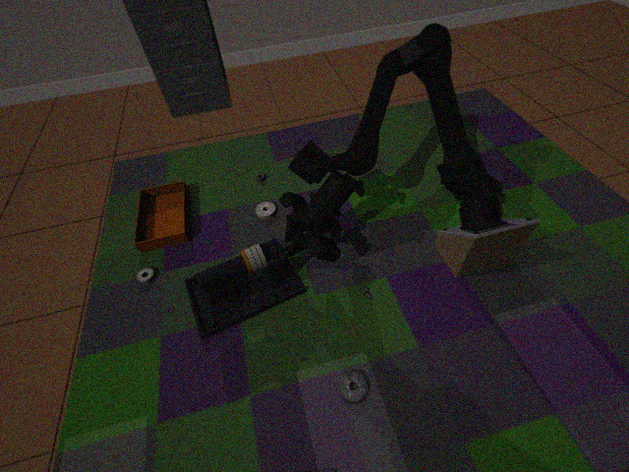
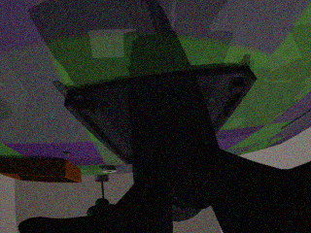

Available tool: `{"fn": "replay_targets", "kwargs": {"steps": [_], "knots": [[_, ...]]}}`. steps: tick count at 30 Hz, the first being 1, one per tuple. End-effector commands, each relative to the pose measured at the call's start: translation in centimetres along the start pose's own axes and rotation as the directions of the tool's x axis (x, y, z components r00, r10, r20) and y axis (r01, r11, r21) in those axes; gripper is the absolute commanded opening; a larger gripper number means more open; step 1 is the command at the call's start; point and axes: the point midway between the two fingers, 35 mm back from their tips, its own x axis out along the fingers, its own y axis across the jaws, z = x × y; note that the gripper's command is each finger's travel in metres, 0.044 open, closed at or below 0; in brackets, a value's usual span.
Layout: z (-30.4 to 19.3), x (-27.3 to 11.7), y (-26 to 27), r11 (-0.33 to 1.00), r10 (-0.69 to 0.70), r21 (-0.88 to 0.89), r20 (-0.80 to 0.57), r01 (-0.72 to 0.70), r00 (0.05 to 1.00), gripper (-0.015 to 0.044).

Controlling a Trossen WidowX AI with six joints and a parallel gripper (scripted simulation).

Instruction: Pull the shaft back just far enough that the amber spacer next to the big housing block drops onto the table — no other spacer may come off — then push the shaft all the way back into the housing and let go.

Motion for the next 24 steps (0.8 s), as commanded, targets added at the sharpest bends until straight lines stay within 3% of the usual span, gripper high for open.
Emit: {"fn": "replay_targets", "kwargs": {"steps": [1, 4, 24], "knots": [[0.0, 0.0, 0.0, 1.0, 0.0, 0.0, 0.0, 0.0, 1.0, 0.0026], [0.0, 0.0, 0.0, 1.0, 0.0, 0.0, -0.002, 0.0, 1.0, 0.0], [1.1, -1.1, 0.0, 1.0, 0.0, -0.002, -0.007, 0.0, 1.0, 0.0]]}}
